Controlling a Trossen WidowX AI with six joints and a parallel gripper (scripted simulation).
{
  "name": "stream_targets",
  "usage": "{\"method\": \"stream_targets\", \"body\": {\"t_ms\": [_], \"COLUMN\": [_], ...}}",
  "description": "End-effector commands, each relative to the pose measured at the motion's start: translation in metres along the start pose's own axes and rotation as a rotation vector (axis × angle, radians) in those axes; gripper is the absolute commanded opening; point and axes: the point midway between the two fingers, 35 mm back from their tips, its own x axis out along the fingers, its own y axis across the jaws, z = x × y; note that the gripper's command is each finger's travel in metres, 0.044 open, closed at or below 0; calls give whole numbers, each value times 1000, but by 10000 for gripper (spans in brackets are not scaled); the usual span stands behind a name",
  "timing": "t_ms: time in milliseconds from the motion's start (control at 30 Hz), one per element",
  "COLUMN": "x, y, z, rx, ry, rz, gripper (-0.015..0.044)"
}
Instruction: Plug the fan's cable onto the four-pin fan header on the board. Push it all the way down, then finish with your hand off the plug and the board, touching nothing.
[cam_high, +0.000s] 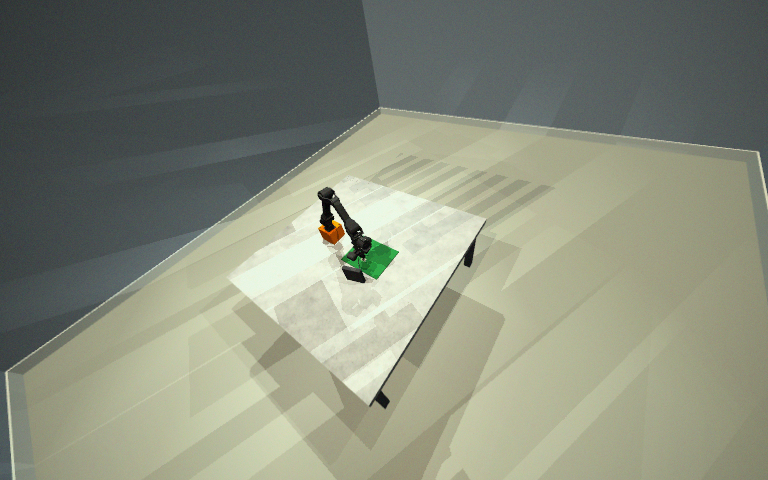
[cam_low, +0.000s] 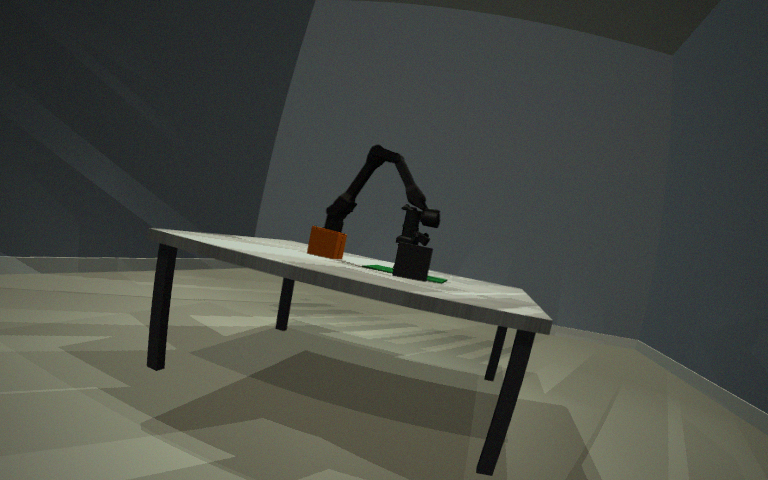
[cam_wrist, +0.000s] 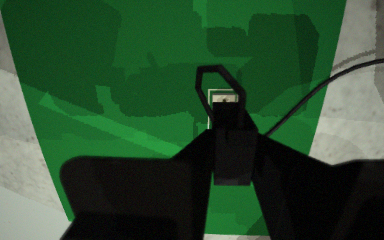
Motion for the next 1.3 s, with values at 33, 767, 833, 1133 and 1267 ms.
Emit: {"method": "stream_targets", "body": {"t_ms": [33, 767, 833, 1133, 1267], "x": [1, 10, 11, 18, 20], "y": [1, 1, 1, 1, 1], "z": [0, 0, 0, 0, 0], "rx": [-5, -4, -4, -4, -4], "ry": [-2, -2, -2, -2, -2], "rz": [5, 5, 5, 5, 5], "gripper": [0, 0, 0, 0, 0]}}
